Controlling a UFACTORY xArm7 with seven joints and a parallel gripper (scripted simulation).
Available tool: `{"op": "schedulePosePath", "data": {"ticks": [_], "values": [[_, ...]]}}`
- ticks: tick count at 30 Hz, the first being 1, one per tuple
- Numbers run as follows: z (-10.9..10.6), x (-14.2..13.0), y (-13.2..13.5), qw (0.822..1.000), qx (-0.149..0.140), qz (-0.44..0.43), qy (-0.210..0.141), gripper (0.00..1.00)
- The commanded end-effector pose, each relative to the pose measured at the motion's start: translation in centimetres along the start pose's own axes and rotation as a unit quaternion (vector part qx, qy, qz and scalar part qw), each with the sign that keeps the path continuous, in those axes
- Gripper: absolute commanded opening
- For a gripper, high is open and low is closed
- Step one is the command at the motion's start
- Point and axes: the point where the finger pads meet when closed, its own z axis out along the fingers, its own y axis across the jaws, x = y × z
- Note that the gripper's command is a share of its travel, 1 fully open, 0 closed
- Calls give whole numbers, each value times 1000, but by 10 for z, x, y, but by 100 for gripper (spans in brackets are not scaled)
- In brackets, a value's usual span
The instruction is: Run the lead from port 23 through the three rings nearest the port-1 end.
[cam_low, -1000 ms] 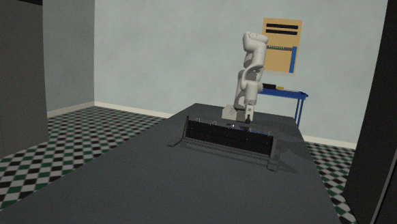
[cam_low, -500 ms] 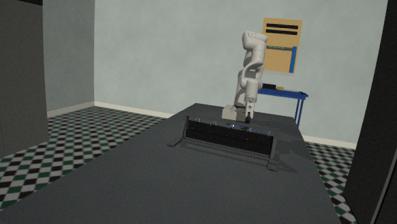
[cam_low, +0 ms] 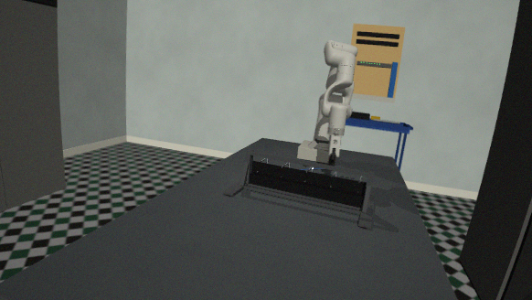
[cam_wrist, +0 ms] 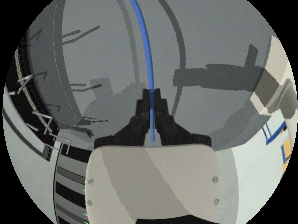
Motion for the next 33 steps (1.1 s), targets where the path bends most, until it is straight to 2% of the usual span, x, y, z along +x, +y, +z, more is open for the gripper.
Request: {"op": "schedulePosePath", "data": {"ticks": [1,7,10,12,15,27,29,31,33], "values": [[-2,0,-2,1000,2,0,0,0],[-3,-1,-3,1000,2,1,0,0],[-13,-6,-22,1000,2,9,-1,0],[-13,-6,-22,1000,2,9,-1,0],[-33,-15,-56,1000,2,24,-1,0],[-81,-36,-139,998,2,61,0,0],[-81,-36,-139,998,2,61,0,0],[-96,-43,-164,997,2,73,0,0],[-102,-46,-174,997,2,77,0,0]]}}
